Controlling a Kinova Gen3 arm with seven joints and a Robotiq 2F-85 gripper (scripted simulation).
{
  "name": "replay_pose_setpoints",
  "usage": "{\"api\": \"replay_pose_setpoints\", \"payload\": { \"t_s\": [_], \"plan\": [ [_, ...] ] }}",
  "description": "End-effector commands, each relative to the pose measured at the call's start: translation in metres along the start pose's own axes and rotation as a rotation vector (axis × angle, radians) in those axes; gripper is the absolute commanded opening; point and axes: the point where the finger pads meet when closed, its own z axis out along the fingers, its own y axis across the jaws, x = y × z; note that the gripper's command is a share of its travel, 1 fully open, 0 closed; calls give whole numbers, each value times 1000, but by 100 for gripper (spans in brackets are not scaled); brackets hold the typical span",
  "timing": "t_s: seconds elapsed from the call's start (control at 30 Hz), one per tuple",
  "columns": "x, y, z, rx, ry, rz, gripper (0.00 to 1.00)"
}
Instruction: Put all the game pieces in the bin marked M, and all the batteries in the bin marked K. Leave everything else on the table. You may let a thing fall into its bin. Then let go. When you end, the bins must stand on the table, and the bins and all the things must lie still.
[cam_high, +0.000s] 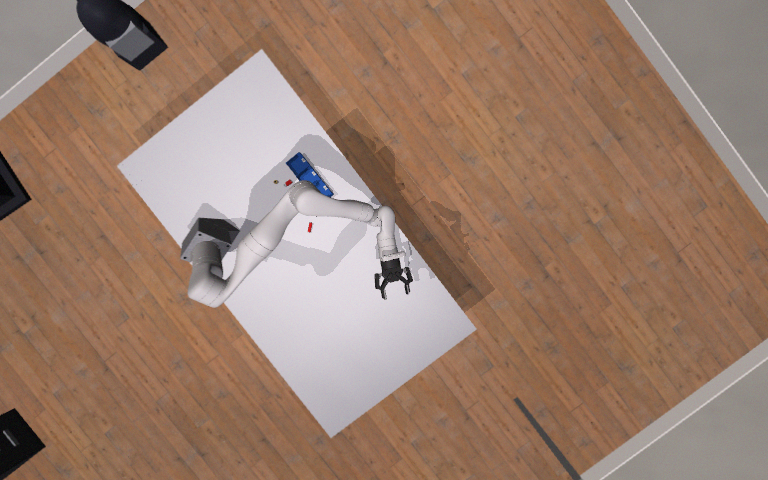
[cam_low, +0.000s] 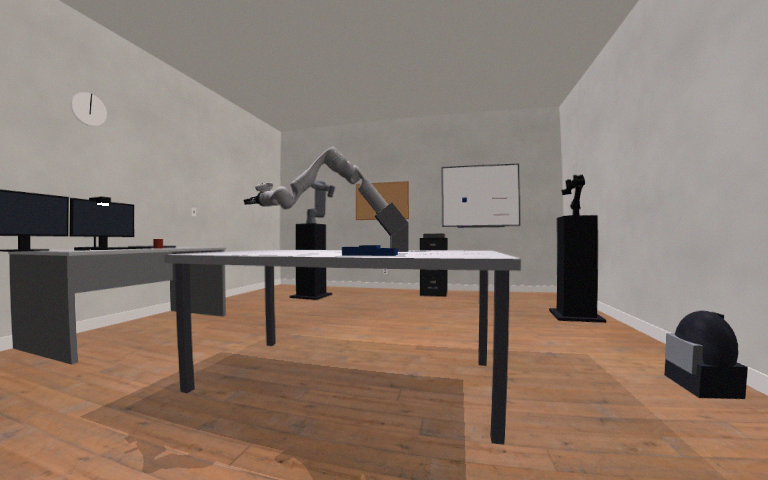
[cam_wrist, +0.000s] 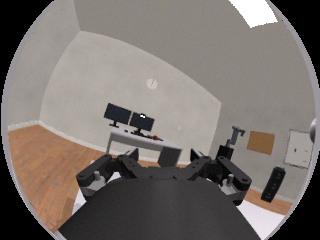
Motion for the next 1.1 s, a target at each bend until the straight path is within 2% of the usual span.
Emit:
{"api": "replay_pose_setpoints", "payload": {
  "t_s": [0.0, 0.53, 0.57, 0.8, 0.93, 0.97, 1.0, 1.03, 1.07],
  "plan": [
    [1, 0, 0, 0, 0, 2, 100],
    [1, 0, 0, 0, 0, 2, 100],
    [-10, -1, -1, -6, -4, 8, 9],
    [-66, -18, -6, -7, -4, 7, 9],
    [-68, -20, -6, -5, 2, -2, 9],
    [-70, -14, -11, -26, -47, 37, 9],
    [-74, -15, -20, -2, -76, 78, 9],
    [-74, -14, -21, 12, -100, 119, 9],
    [-74, -14, -21, 12, -100, 119, 9]
  ]
}}
